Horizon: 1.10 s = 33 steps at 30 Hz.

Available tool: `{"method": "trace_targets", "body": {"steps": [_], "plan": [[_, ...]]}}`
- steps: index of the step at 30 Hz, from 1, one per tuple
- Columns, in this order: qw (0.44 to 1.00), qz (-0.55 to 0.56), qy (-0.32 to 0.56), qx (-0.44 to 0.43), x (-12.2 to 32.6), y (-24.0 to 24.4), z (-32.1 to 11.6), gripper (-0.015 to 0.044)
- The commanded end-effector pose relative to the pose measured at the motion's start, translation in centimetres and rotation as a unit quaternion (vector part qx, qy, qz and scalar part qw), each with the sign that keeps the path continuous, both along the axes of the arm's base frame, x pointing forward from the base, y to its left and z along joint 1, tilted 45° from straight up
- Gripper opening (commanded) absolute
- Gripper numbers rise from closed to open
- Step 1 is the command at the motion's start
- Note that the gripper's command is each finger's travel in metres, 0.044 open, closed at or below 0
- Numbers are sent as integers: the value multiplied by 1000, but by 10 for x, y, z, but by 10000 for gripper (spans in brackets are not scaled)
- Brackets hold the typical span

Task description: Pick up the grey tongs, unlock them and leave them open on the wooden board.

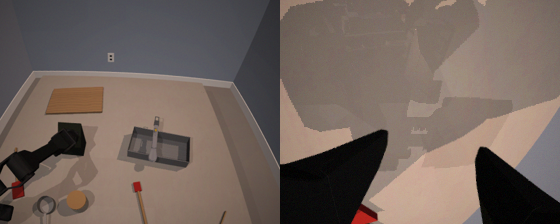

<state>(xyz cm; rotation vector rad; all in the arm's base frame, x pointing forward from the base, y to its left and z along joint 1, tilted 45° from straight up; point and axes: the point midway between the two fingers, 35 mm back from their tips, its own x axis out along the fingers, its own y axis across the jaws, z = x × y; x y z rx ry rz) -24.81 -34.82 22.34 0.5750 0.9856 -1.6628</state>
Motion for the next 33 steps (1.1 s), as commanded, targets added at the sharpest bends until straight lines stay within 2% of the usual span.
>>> {"method": "trace_targets", "body": {"steps": [1,9,17,21,25,33], "plan": [[1000,9,-1,-22,14,-8,9,260],[994,50,-24,-96,72,-31,41,260],[976,110,-56,-182,157,-55,85,260],[972,96,-64,-204,176,-53,97,260],[965,134,-56,-220,197,-54,109,260],[932,240,-82,-259,292,-48,131,260]]}}
